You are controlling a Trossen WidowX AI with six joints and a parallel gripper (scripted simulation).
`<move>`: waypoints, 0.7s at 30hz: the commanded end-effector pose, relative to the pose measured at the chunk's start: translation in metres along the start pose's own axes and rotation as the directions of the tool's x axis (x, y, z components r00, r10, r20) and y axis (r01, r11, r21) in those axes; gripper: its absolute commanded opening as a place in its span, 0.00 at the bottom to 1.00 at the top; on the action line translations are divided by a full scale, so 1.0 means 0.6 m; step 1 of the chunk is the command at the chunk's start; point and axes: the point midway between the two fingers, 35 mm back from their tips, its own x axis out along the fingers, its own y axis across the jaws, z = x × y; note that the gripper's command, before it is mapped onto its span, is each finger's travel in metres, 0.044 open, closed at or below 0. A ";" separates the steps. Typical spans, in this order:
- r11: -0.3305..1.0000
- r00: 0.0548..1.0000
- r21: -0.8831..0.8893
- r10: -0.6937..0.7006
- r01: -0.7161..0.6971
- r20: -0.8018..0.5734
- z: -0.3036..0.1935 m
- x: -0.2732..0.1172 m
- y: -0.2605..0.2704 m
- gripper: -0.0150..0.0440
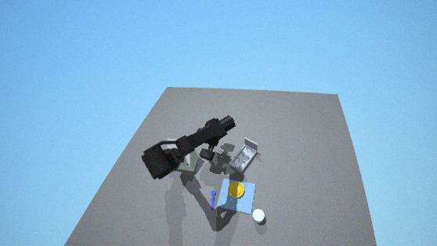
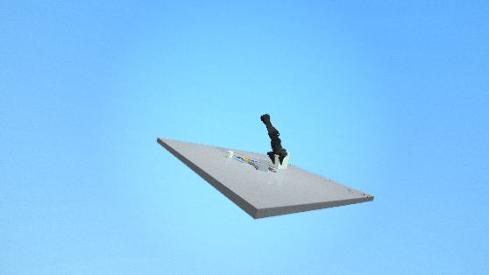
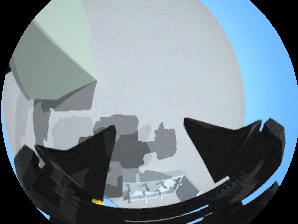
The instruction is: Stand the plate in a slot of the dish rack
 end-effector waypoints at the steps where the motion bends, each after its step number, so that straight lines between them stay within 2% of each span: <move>1: 1.000 1.000 0.006 0.000 0.000 -0.001 -0.001 -0.001 0.000 0.93; 11: 0.947 0.999 0.320 0.015 -0.004 -0.031 -0.033 -0.032 0.003 0.93; 21: 0.784 0.997 0.620 0.033 0.014 -0.063 -0.066 -0.069 0.011 0.93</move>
